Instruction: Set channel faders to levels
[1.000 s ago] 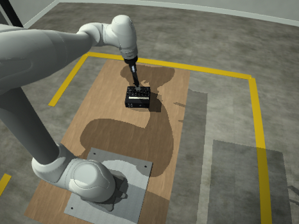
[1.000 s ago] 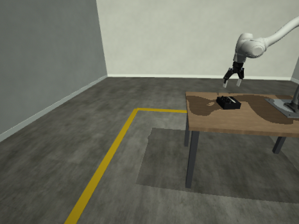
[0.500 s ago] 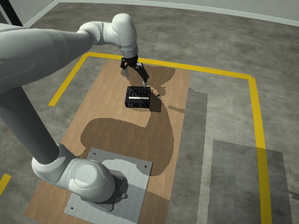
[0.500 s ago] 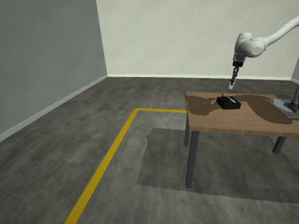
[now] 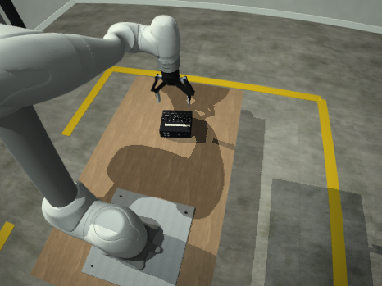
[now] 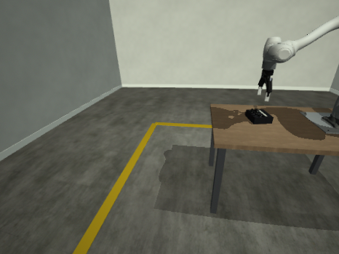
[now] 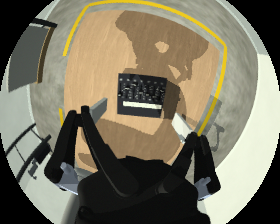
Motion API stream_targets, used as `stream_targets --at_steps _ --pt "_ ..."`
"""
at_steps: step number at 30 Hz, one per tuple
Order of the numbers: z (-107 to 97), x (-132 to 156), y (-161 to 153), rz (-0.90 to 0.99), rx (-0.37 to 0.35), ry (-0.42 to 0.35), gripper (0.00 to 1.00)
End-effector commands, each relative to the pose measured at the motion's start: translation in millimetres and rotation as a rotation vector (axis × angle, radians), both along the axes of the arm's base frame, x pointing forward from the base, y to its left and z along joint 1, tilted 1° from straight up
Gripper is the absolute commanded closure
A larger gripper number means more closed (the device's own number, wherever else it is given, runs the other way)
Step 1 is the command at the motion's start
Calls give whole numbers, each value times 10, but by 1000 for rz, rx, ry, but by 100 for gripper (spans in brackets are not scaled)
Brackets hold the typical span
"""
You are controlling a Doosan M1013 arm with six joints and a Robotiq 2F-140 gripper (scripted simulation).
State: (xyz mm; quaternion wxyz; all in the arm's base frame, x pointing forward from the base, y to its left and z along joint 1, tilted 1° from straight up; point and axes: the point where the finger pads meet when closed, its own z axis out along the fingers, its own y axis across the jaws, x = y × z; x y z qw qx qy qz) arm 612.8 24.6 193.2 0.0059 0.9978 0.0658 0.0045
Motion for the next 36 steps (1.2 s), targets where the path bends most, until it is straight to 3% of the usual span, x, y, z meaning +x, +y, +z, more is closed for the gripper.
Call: stream_targets --at_steps 1,10,12,13,27,29,30,36 --pt "-21 41 12 122 3 -4 0" --pt "-132 253 76 613 -9 -24 0" --pt "-132 253 76 613 -9 -24 0" --pt "-149 285 86 762 -13 -30 0" --pt "-406 761 236 1450 -95 -38 0" --pt "-406 761 236 1450 -95 -38 0" --pt "-423 791 246 1600 -112 -37 0" --pt "-501 932 292 1882 -154 -27 0"
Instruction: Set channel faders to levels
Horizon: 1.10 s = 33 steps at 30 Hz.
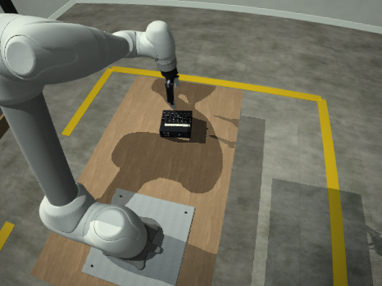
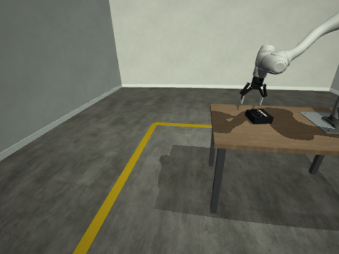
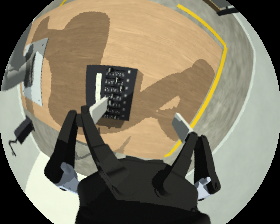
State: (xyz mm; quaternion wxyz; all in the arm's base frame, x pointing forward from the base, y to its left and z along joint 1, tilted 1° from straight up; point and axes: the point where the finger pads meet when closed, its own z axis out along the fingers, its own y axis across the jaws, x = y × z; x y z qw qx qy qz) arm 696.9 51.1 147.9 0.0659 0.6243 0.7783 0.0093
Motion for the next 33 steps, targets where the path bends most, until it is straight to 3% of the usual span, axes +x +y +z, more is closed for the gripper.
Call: stream_targets --at_steps 1,8,10,11,16,24,33 --pt "-57 108 32 279 -14 -1 0" --pt "-95 175 54 630 -67 -5 0" --pt "-95 175 54 630 -67 -5 0" --pt "-97 178 55 776 -86 -5 0" --pt "-99 181 56 1001 -108 -4 0" --pt "-99 181 56 1375 -98 -11 0" --pt "-99 181 56 1378 -98 -11 0"
